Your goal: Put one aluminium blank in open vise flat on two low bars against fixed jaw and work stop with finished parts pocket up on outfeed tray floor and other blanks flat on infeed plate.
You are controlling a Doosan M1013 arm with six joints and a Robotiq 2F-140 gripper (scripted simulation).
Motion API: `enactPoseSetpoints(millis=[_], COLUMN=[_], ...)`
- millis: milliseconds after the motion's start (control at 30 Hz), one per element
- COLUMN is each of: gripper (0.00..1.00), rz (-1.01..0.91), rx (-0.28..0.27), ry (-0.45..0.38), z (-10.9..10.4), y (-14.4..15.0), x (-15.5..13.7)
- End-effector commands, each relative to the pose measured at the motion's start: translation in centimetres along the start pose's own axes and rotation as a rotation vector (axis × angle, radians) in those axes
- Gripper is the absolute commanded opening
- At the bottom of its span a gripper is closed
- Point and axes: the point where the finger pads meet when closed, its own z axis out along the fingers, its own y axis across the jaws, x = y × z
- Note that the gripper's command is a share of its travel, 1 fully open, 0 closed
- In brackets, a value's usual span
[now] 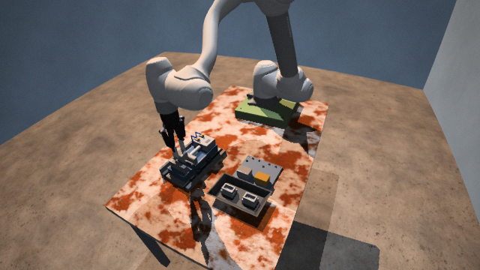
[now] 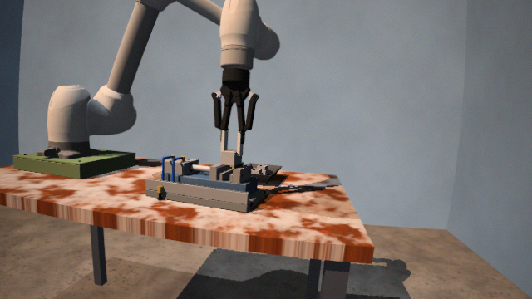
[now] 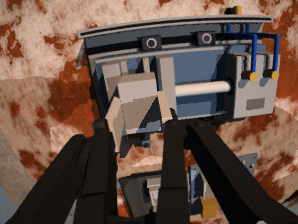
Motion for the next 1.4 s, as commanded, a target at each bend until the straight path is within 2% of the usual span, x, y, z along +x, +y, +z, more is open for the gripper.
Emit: enactPoseSetpoints(millis=[0, 1367], gripper=[0.0, 0.0], rz=[0.001, 0.001], rx=[-0.003, -0.003], ry=[0.0, 0.0], z=[0.4, 1.25], y=[0.11, 0.11], x=[0.3, 0.3])
